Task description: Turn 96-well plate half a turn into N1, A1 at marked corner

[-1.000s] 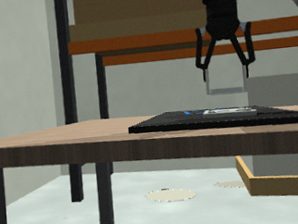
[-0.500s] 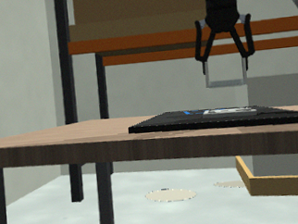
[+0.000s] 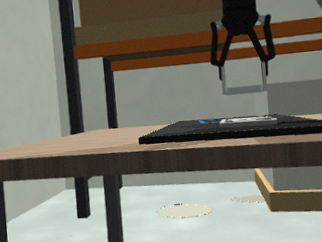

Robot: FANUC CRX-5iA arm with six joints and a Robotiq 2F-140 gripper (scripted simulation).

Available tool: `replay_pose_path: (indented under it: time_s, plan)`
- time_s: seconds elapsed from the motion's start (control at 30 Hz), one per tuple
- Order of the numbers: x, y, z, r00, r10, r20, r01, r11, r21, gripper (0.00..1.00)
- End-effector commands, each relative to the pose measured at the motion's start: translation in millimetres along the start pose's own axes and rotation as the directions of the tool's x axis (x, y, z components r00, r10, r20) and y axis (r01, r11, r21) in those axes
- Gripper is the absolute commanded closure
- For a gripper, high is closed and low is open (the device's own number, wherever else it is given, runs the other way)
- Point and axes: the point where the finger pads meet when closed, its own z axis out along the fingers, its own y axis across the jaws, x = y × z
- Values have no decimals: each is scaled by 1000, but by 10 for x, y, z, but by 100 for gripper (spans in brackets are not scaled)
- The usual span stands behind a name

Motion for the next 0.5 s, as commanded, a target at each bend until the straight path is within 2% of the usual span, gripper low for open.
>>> replay_pose_path:
  time_s: [0.0,0.2,0.47]
  plan:
    - [2,1,-1,1000,0,0,0,1000,0,100]
    - [-129,28,4,992,122,0,-122,992,0,100]
    - [-390,81,14,992,122,0,-122,992,0,100]
